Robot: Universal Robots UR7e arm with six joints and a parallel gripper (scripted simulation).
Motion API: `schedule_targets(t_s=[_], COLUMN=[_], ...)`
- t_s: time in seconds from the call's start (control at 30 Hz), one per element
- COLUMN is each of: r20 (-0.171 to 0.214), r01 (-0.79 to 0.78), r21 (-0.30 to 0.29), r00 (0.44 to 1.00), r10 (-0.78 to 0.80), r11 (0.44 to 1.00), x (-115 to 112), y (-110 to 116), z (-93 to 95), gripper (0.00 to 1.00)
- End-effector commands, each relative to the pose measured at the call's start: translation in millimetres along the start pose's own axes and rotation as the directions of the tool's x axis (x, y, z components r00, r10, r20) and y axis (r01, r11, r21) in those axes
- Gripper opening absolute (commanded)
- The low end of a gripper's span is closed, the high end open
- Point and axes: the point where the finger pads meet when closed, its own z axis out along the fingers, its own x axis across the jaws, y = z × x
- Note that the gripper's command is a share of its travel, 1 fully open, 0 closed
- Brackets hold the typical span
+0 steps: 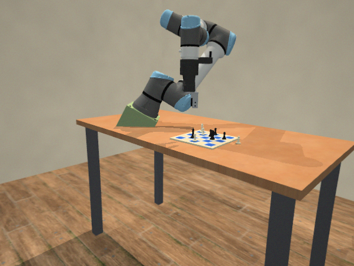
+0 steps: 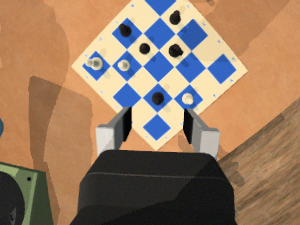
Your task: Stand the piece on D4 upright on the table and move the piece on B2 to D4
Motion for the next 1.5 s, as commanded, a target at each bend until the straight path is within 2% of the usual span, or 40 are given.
schedule_targets(t_s=[0.0,0.33,1.47], r20=[0.0,0.0,0.0], r01=[0.001,0.001,0.001], r21=[0.001,0.001,0.001], r00=[1.0,1.0,1.0], r10=[-0.001,-0.001,-0.001], r11=[1.0,1.0,1.0], x=[0,0,0], y=[0,0,0], z=[-26.2,-42.1,-42.3], gripper=[1.0,1.0,1.0])
